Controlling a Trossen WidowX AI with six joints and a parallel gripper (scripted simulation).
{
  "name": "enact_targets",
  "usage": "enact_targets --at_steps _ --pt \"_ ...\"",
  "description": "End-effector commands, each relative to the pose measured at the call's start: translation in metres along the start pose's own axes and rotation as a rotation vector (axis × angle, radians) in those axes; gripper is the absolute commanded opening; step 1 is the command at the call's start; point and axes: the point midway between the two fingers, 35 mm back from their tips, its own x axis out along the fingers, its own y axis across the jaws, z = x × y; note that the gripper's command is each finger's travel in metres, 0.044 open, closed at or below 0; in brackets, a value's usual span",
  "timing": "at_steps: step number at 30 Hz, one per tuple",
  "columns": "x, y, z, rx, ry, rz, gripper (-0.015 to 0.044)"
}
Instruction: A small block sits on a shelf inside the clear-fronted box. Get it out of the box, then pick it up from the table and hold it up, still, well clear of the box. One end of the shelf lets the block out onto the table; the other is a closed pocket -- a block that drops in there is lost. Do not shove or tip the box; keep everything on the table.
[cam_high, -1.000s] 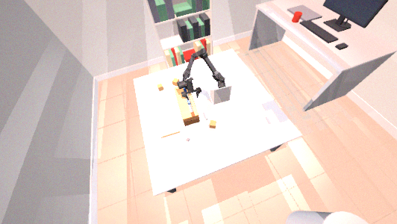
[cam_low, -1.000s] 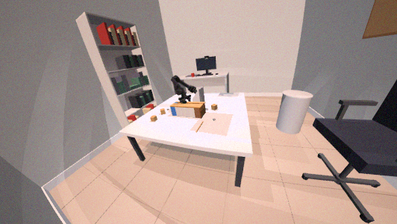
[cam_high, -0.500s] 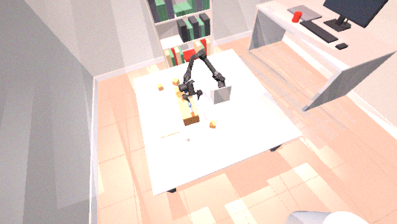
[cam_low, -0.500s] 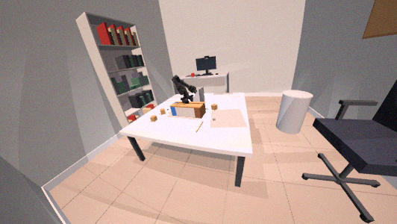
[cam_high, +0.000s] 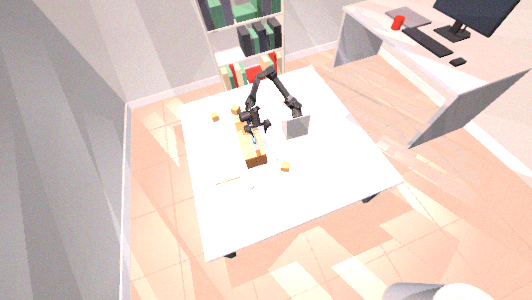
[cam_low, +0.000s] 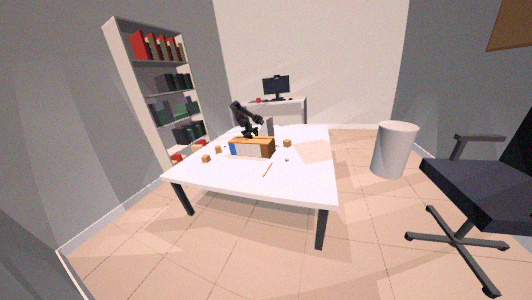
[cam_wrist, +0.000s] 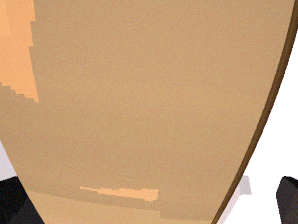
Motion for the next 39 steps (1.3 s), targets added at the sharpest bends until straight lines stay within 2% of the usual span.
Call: enact_targets --at_steps 1,26,39 --pt "0.001 0.000 -0.003 -0.002 0.002 0.000 0.0400" --pt "0.009 0.000 -0.027 -0.002 0.003 0.000 0.0400" --pt "0.005 0.000 -0.016 -0.002 0.003 0.000 0.0400"
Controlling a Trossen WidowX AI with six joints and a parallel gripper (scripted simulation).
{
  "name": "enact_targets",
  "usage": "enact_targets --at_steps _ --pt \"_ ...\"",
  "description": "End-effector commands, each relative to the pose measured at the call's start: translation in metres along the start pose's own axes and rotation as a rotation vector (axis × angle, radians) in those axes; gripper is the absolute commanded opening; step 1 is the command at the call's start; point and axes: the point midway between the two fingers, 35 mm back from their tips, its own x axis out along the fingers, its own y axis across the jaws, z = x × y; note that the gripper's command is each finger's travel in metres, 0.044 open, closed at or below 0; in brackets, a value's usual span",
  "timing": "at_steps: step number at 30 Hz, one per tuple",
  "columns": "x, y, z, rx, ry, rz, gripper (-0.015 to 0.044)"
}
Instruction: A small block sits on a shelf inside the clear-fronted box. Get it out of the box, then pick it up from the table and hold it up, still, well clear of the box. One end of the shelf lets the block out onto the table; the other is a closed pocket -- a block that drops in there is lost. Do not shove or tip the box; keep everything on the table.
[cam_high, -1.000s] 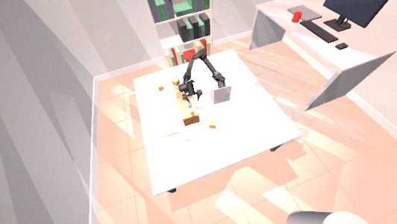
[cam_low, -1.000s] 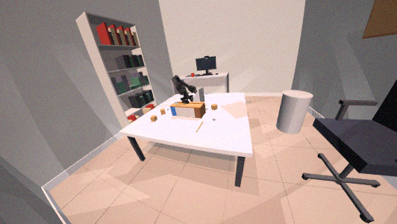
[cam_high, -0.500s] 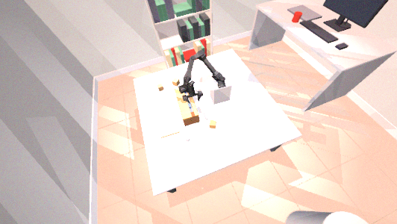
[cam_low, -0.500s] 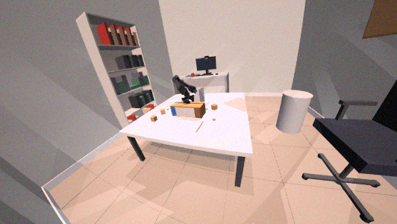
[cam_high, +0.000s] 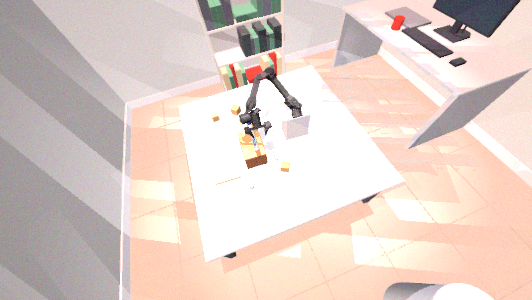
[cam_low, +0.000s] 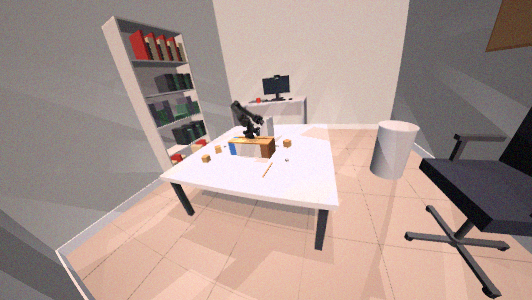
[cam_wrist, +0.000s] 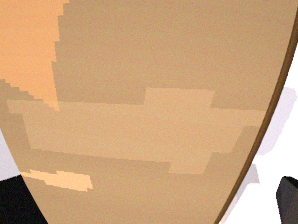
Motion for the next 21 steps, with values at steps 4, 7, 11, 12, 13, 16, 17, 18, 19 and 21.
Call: enact_targets --at_steps 4,7,11,12,13,16,17,18,19,21 --pt "0.001 -0.001 -0.003 -0.004 0.003 -0.003 0.0400" --pt "0.002 -0.001 -0.006 -0.004 0.003 -0.003 0.0400" --pt "0.003 -0.001 -0.010 -0.004 0.003 -0.003 0.0400" --pt "0.004 -0.001 -0.011 -0.004 0.003 -0.003 0.0400" --pt "0.004 -0.001 -0.012 -0.004 0.003 -0.003 0.0400" --pt "0.005 -0.001 -0.015 -0.004 0.003 -0.003 0.0400" --pt "0.005 -0.001 -0.016 -0.004 0.003 -0.003 0.0400" --pt "0.006 -0.001 -0.017 -0.004 0.003 -0.003 0.0400" --pt "0.006 -0.001 -0.018 -0.004 0.003 -0.003 0.0400" --pt "0.007 -0.001 -0.020 -0.004 0.003 -0.003 0.0400"
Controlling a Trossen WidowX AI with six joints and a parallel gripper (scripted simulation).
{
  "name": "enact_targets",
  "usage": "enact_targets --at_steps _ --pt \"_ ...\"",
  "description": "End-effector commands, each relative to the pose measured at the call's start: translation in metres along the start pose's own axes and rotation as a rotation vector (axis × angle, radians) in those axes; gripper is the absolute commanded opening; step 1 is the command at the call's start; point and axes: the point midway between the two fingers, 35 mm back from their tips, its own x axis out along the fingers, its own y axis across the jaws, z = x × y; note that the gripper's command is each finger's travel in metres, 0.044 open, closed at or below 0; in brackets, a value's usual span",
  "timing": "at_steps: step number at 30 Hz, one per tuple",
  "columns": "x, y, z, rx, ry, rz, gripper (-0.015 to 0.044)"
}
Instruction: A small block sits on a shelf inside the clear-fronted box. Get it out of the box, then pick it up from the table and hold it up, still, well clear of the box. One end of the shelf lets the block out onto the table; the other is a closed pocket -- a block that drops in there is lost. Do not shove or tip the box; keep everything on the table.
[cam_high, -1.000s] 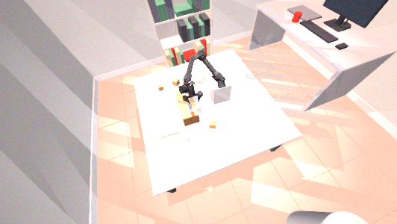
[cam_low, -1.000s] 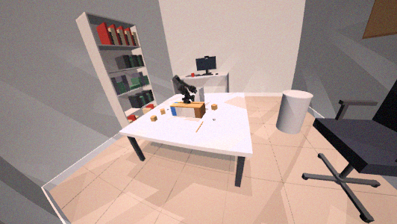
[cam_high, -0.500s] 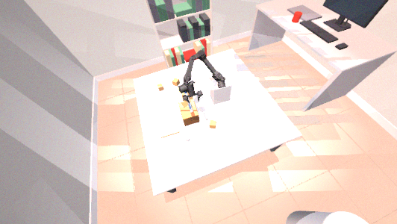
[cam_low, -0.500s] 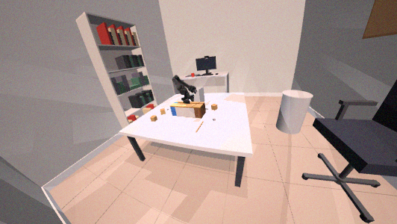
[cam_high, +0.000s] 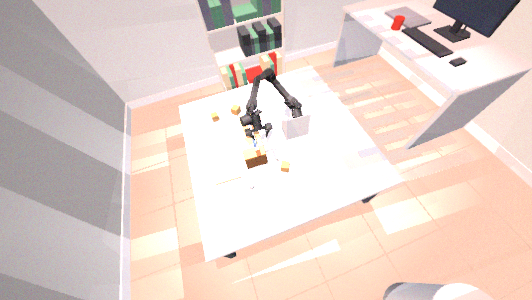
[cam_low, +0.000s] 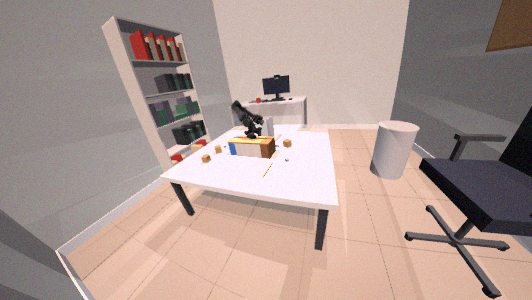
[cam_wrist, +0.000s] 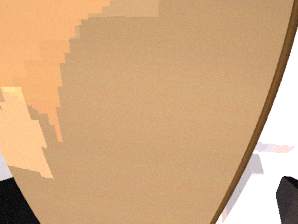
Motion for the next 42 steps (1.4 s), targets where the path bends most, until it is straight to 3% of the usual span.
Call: enact_targets --at_steps 1,42 --pt "0.001 0.001 -0.007 0.001 0.008 0.002 0.0400" --pt "0.007 0.001 -0.022 0.002 0.008 0.002 0.0400"
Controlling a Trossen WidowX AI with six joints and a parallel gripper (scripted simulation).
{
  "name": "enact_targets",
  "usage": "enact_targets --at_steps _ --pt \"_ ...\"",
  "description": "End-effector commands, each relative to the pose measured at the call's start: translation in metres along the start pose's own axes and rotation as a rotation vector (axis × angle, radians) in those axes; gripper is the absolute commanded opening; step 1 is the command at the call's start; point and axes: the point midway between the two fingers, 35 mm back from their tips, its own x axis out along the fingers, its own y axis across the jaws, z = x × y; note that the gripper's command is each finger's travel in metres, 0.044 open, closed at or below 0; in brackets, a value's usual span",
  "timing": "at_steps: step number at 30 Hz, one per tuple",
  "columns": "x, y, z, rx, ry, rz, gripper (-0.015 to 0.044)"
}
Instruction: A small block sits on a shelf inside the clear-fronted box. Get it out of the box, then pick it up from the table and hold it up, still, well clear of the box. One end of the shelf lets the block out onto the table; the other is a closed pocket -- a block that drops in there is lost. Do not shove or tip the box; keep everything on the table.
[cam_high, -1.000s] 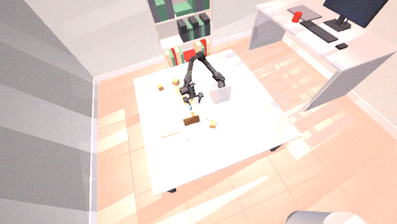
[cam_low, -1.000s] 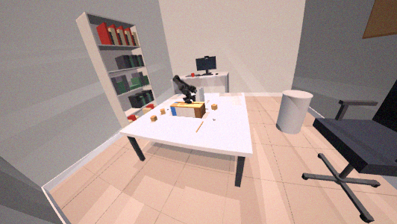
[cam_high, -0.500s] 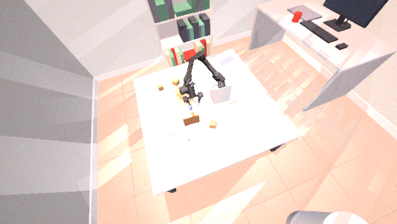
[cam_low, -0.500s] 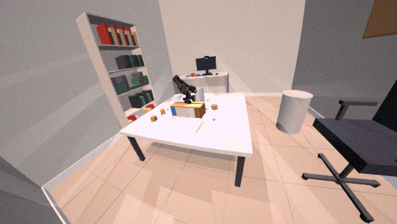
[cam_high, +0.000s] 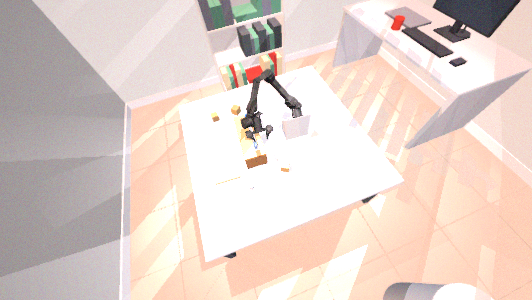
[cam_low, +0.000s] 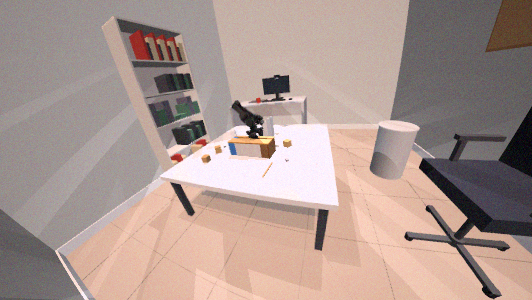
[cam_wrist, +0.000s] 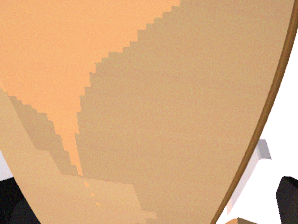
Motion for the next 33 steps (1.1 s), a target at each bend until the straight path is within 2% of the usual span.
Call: enact_targets --at_steps 1,33 --pt "0.001 0.001 -0.007 0.002 0.008 0.002 0.0400" --pt "0.017 0.001 -0.052 0.003 0.010 0.003 0.0400"
